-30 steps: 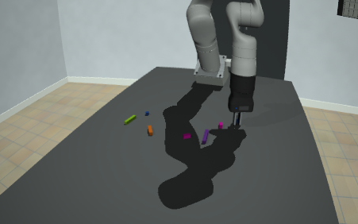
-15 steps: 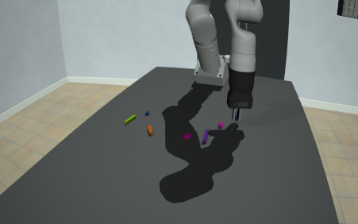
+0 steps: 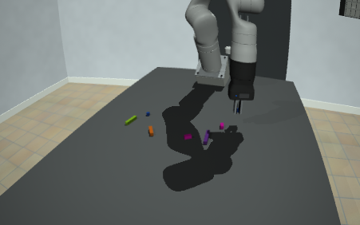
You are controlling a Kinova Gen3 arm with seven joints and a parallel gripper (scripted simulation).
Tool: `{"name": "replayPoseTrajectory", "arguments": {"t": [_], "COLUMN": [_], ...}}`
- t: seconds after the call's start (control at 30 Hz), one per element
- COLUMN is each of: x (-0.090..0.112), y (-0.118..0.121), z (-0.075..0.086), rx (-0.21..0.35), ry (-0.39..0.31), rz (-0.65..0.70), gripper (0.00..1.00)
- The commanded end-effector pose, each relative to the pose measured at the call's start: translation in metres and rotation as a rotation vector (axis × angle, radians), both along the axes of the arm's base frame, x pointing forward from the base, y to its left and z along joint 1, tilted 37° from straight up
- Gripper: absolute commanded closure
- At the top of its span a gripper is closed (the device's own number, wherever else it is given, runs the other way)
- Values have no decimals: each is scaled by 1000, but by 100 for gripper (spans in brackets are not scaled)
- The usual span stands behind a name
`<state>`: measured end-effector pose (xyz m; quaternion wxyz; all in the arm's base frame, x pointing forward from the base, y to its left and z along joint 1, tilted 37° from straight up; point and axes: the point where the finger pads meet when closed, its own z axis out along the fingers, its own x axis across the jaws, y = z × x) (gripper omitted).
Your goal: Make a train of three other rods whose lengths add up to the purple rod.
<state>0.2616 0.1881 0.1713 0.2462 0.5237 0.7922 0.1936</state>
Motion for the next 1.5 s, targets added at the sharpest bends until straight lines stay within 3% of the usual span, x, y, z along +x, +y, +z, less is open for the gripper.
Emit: {"name": "replayPoseTrajectory", "arguments": {"t": [0.0,0.67,1.47], "x": [-10,-34,-36], "y": [7,5,4], "z": [10,42,46], "rx": [-6,-6,-5], "ry": [-12,-12,-12], "rz": [31,31,32], "gripper": [76,76,76]}}
